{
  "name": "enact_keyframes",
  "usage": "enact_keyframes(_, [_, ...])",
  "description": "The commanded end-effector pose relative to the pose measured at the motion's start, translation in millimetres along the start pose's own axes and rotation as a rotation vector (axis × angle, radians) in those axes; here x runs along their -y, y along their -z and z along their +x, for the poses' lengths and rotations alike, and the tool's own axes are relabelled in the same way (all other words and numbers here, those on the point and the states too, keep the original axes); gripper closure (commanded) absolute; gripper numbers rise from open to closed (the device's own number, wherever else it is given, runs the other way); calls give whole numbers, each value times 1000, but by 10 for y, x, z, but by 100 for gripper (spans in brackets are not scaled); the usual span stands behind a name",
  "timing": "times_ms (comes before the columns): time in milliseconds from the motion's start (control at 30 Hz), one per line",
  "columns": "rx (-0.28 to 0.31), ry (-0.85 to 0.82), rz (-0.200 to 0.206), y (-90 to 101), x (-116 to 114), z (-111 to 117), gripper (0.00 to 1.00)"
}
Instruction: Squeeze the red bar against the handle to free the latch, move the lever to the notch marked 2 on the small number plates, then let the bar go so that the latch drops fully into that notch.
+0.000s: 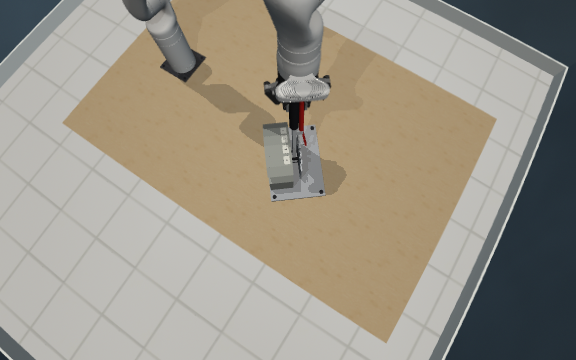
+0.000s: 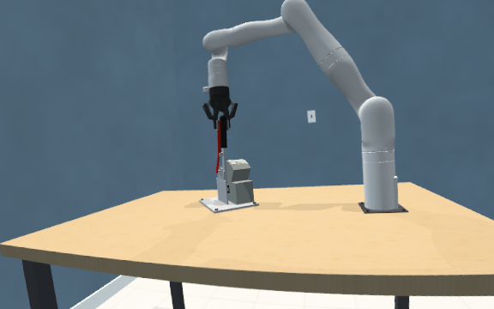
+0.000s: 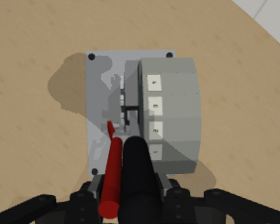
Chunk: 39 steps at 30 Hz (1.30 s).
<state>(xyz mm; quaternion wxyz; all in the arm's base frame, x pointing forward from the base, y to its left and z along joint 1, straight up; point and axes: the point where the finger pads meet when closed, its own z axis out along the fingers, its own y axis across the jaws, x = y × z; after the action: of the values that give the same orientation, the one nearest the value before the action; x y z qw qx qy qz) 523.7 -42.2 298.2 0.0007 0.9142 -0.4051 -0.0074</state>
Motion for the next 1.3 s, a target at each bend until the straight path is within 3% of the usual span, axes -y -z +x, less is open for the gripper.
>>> enact_keyframes(0, [-13, -6, 2, -18, 6, 69, 100])
enact_keyframes(1267, [-13, -6, 2, -12, 6, 116, 100])
